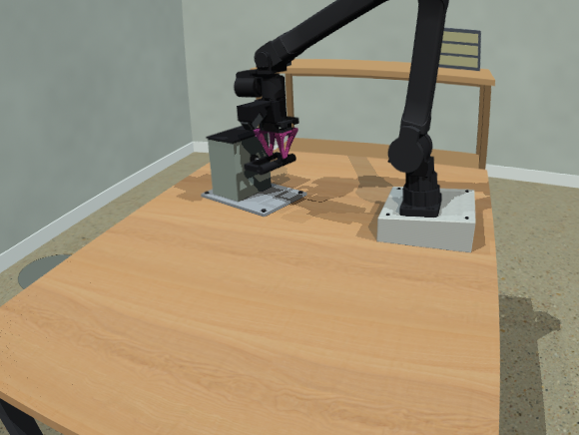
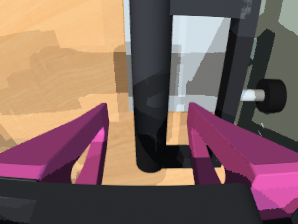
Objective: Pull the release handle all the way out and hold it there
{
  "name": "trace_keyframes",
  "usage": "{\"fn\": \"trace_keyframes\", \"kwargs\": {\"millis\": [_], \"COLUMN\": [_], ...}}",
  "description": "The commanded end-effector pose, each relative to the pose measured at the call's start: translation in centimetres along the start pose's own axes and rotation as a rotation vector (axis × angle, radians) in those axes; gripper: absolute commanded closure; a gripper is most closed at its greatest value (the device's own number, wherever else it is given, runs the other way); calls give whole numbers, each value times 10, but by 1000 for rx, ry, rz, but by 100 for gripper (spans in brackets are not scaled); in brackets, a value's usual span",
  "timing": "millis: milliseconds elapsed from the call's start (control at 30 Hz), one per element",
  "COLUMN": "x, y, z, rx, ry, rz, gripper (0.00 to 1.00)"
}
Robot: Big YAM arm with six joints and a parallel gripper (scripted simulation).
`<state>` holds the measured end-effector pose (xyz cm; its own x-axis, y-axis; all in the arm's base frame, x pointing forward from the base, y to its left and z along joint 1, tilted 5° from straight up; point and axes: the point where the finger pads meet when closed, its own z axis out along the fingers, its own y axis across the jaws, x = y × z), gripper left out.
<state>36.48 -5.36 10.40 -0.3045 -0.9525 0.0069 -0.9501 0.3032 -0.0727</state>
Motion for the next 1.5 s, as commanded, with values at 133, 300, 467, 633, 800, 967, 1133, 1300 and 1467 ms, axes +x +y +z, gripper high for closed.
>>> {"fn": "trace_keyframes", "kwargs": {"millis": [133, 300, 467, 633, 800, 967, 1133, 1300, 1467], "x": [4, 4, 4, 4, 4, 4, 3, 3, 3], "y": [-2, -2, -2, -2, -2, -3, -4, -4, -6], "z": [9, 9, 9, 9, 9, 9, 9, 9, 9], "rx": [-11, -11, -11, -11, -11, -11, -11, -11, -8], "ry": [2, 2, 2, 2, 3, 3, 3, 3, 3], "rz": [-3, -3, -3, -3, -3, -3, -3, -3, -3], "gripper": [52, 52, 52, 52, 52, 52, 52, 52, 52]}}
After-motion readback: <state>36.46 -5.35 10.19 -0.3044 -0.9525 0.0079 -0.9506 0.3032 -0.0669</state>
